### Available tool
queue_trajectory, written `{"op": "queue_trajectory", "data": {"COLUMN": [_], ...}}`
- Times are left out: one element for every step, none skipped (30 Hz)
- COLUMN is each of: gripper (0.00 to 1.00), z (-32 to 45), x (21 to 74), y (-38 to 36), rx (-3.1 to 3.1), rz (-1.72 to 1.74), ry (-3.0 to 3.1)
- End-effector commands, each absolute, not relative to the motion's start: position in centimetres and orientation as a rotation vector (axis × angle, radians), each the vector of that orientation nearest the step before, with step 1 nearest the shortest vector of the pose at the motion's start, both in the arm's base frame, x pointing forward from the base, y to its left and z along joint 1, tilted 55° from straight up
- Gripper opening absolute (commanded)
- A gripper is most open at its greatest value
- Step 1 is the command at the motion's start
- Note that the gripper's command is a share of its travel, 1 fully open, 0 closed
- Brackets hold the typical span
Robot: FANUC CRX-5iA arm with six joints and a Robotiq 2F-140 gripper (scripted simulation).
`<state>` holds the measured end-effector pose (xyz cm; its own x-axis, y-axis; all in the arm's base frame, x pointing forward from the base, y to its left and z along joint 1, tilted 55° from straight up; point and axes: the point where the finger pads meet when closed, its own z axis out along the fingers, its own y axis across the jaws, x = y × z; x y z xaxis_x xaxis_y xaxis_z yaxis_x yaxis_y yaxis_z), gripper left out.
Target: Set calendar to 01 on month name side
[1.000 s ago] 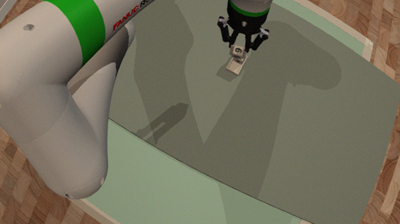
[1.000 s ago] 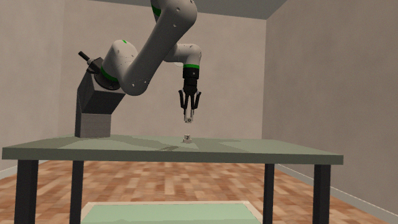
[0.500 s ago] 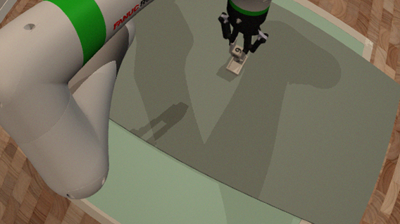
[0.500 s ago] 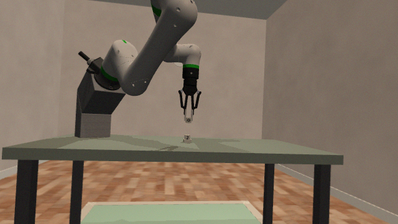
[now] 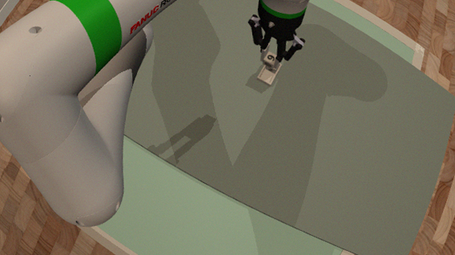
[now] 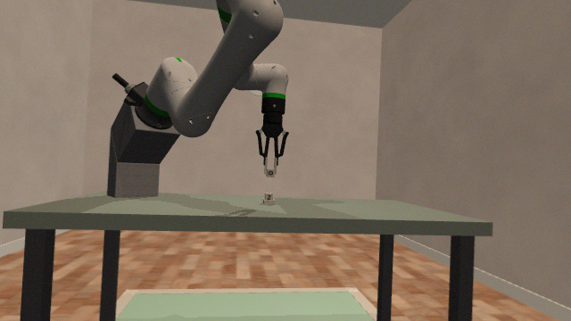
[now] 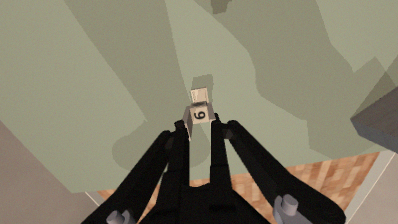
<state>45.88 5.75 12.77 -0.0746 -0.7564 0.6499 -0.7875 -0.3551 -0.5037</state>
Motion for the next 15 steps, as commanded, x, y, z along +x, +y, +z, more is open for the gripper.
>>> {"op": "queue_trajectory", "data": {"gripper": [0.16, 0.16, 0.16, 0.16, 0.16, 0.16, 0.16, 0.16, 0.16, 0.16, 0.16, 0.16, 0.16, 0.16, 0.16], "z": [12.5, 12.4, 12.3, 12.1, 12.0, 11.8, 11.6, 11.4, 11.2, 11.0, 10.8, 10.6, 10.5, 10.3, 10.3], "x": [46.1, 46.3, 46.4, 46.6, 46.7, 46.9, 47.1, 47.3, 47.5, 47.8, 48.0, 48.2, 48.4, 48.6, 48.6], "y": [5.6, 5.4, 5.3, 5.2, 5.0, 4.8, 4.7, 4.5, 4.3, 4.1, 3.9, 3.7, 3.6, 3.4, 3.4], "rx": [2.114, 2.114, 2.114, 2.114, 2.114, 2.114, 2.114, 2.114, 2.114, 2.114, 2.114, 2.114, 2.114, 2.114, 2.114], "rz": [1.442, 1.442, 1.442, 1.442, 1.442, 1.442, 1.442, 1.442, 1.442, 1.442, 1.442, 1.442, 1.442, 1.442, 1.442], "ry": [-1.764, -1.764, -1.764, -1.764, -1.764, -1.764, -1.764, -1.764, -1.764, -1.764, -1.764, -1.764, -1.764, -1.764, -1.764]}}
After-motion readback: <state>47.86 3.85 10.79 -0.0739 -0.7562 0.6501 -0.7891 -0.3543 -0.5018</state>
